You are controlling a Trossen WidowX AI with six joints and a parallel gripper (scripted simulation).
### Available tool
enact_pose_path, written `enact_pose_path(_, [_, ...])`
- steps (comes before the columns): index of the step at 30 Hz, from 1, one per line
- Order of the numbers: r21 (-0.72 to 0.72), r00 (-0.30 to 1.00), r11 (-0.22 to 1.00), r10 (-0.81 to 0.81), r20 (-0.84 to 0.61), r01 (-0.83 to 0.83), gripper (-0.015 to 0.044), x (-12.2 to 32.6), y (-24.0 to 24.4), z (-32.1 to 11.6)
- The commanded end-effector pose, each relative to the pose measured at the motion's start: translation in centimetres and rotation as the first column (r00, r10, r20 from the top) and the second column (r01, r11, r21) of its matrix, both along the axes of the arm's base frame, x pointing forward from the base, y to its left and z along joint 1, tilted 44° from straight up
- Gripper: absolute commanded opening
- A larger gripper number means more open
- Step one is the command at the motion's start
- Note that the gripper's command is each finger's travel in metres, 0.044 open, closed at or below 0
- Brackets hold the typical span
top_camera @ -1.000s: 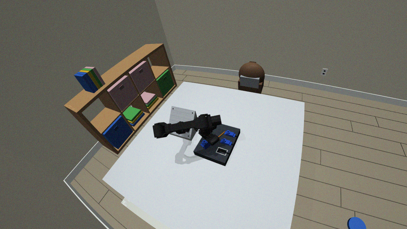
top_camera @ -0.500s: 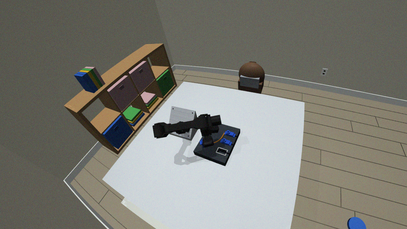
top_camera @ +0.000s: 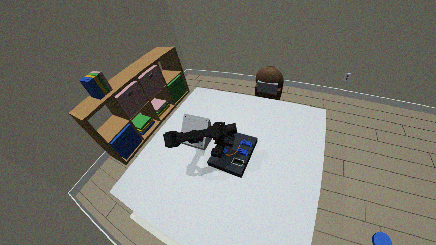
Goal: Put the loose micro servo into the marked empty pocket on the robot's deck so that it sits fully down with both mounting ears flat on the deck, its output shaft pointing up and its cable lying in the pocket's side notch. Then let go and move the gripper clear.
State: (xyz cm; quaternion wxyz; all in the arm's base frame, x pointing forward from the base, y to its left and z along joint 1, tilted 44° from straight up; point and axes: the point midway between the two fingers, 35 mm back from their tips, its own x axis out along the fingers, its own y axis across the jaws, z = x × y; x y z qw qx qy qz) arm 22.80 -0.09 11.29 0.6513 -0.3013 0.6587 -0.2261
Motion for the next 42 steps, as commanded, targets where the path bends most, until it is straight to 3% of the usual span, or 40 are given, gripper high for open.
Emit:
enact_pose_path(1, [0.008,0.991,0.996,-0.094,0.096,0.094,0.0000,0.1,0.0,0.1])
enact_pose_path(11, [0.009,0.990,0.995,-0.098,0.100,0.098,0.0000,0.7,0.0,0.2])
enact_pose_path(36, [0.009,0.989,0.995,-0.098,0.107,0.098,0.0000,10.4,0.0,0.8])
enact_pose_path(42, [0.009,0.989,0.995,-0.098,0.107,0.098,0.0000,11.0,-0.1,0.8])
